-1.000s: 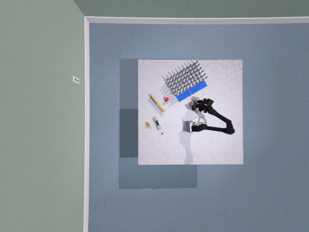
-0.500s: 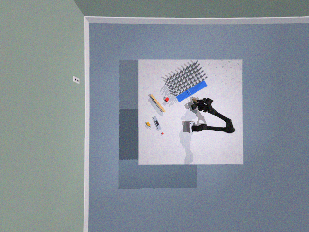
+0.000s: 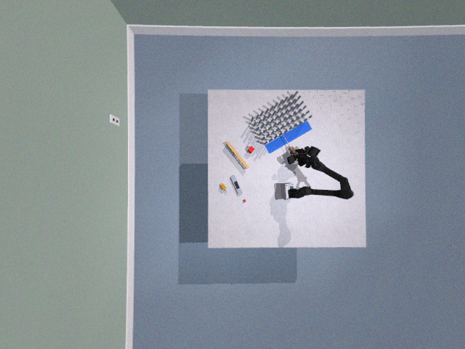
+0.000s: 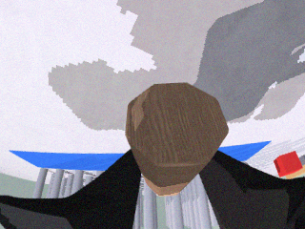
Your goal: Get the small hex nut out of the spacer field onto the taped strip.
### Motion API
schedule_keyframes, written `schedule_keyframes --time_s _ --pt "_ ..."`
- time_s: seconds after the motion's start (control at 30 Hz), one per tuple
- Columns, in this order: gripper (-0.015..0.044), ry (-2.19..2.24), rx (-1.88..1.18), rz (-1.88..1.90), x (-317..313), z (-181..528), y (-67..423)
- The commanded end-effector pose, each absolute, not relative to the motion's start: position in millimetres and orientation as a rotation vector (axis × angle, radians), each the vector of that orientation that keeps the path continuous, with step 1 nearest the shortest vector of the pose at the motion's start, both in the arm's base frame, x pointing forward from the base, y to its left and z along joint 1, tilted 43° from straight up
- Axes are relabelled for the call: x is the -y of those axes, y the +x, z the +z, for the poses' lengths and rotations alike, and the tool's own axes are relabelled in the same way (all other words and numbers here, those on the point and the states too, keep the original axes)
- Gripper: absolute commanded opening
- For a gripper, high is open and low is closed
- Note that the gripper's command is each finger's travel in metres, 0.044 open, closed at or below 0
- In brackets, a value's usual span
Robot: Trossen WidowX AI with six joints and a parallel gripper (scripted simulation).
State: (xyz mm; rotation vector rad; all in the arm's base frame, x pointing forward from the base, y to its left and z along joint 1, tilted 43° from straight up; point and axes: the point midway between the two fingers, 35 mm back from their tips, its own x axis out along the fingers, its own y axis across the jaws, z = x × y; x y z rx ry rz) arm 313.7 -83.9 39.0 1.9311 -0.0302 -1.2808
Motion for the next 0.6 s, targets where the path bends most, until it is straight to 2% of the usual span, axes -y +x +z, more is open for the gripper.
schedule_keyframes --time_s 0.0,0.57 --pt "0.0 1.939 0.041 -1.275 83.7 40.3 317.7" --pt "0.0 1.94 0.041 -1.274 81.3 37.7 326.5"
